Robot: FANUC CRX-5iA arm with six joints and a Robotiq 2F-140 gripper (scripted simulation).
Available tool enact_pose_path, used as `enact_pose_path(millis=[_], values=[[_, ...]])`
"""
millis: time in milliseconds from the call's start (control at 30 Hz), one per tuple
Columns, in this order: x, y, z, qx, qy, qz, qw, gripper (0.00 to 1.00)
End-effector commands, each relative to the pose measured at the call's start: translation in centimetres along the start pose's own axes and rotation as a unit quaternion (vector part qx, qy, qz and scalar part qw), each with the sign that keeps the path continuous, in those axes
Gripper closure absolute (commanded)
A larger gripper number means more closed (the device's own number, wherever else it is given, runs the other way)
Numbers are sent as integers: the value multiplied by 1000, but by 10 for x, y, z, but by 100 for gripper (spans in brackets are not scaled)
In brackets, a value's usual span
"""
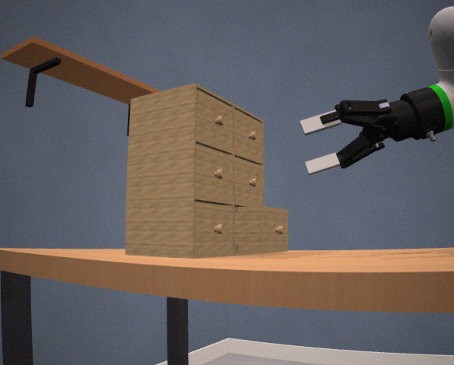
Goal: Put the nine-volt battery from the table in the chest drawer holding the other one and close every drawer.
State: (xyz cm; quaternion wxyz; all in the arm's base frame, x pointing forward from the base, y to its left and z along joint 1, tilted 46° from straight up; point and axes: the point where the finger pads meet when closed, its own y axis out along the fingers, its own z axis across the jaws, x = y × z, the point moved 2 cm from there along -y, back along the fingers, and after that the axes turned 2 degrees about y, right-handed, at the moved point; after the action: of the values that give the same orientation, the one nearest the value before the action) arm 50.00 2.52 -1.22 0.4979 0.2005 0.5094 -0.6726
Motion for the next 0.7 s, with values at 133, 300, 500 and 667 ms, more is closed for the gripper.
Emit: enact_pose_path(millis=[133,300,500,667], values=[[10,-39,85,137,-69,16,988,0],[13,-50,103,167,-86,15,982,0],[16,-61,117,191,-100,12,976,0],[16,-61,117,191,-100,12,976,100]])
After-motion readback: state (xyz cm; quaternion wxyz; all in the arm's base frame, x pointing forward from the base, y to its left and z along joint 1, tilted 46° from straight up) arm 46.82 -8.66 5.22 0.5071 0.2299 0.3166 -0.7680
